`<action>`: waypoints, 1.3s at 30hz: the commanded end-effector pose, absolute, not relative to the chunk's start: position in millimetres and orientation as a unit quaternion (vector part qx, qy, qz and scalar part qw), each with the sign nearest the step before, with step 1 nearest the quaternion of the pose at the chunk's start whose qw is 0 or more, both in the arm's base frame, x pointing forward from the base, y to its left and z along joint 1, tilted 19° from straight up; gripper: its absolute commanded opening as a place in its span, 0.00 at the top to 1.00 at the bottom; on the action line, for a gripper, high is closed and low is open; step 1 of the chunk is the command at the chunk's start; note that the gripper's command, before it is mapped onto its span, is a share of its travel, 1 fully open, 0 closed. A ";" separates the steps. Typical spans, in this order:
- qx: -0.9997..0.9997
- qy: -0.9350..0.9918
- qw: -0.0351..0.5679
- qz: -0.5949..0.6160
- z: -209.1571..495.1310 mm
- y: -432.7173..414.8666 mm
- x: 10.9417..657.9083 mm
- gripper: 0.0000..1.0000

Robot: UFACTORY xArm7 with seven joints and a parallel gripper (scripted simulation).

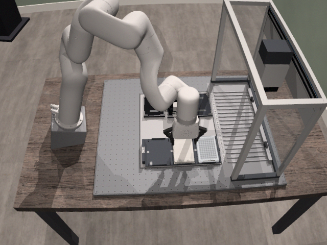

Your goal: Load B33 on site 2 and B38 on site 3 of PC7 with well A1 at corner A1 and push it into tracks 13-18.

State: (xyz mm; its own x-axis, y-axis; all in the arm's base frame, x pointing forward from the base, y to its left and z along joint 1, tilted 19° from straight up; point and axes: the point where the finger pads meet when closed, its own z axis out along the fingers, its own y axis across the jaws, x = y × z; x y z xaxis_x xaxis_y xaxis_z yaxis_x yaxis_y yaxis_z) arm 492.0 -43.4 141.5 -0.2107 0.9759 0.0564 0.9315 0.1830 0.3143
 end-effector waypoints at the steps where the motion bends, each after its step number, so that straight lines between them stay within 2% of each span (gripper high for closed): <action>1: 0.623 0.765 0.080 0.143 149.4 -44.6 491.4 0.00; 39: 0.623 0.765 0.080 0.143 194.9 -50.3 477.1 0.00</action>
